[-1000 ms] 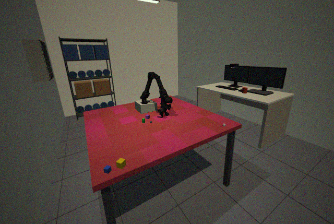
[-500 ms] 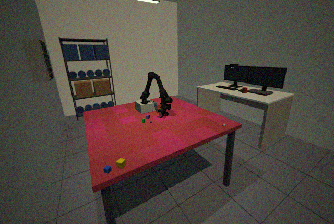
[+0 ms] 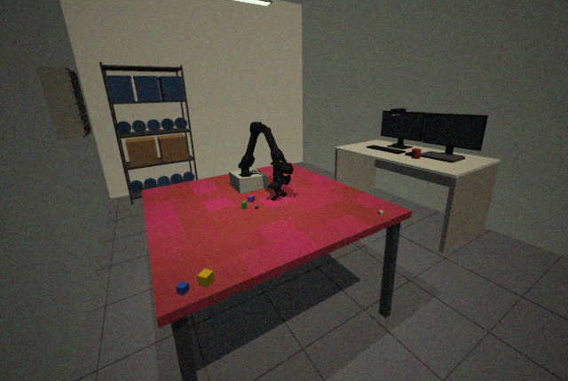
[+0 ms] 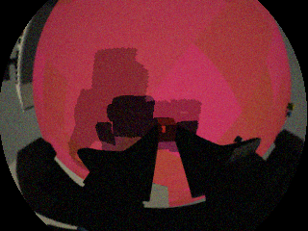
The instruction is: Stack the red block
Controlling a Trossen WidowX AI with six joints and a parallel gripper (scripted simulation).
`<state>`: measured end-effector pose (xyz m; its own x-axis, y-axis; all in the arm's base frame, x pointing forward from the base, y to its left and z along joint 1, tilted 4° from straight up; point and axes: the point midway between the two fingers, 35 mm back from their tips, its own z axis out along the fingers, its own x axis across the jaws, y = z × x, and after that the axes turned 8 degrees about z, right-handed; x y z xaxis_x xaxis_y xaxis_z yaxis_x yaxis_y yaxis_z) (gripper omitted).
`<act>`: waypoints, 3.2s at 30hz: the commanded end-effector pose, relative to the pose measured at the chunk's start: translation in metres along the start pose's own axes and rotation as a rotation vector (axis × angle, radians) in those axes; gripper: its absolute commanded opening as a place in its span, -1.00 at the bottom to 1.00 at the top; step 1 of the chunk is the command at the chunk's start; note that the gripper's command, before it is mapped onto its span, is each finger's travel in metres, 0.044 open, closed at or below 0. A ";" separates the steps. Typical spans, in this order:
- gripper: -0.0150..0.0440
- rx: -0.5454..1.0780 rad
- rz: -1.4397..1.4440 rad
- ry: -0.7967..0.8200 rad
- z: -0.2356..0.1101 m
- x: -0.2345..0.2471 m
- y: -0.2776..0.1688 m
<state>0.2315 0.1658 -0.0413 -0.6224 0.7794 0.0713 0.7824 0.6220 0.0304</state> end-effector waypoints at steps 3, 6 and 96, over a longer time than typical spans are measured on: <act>-0.49 -0.018 -0.003 0.000 -0.032 0.000 0.004; -0.49 -0.018 -0.003 0.000 -0.045 0.000 0.003; -0.49 -0.007 -0.003 -0.022 -0.062 -0.241 -0.104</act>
<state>0.3037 -0.0924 0.0114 -0.6227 0.7811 0.0470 0.7825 0.6213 0.0424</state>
